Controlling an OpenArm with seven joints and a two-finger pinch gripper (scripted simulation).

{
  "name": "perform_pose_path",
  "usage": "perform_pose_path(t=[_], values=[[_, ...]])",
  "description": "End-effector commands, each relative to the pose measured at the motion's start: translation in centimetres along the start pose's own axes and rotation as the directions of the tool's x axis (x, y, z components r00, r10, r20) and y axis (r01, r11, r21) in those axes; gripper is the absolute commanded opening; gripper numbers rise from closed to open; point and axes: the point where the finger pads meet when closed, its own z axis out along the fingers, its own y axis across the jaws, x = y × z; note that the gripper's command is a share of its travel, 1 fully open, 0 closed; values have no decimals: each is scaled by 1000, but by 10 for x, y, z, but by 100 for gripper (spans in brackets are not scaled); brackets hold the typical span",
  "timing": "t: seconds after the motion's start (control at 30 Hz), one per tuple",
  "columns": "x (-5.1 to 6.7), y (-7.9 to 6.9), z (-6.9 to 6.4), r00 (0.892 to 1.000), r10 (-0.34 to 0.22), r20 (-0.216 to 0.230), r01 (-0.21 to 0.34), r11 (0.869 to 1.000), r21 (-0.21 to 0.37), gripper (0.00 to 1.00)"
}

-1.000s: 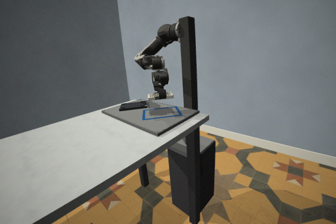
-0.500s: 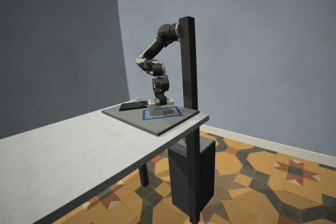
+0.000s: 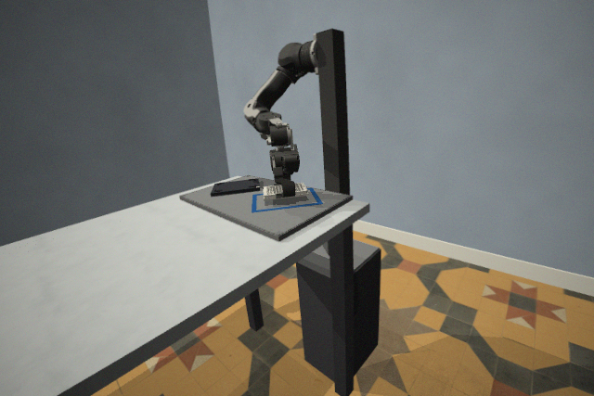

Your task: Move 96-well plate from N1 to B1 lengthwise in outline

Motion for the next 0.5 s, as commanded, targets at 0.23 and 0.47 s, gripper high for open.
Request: perform_pose_path(t=[0.23, 0.47], values=[[0, 4, -2, 1000, -5, 0, 5, 1000, -16, 0], [-3, 7, 4, 1000, 2, -2, -2, 1000, -22, 0]])
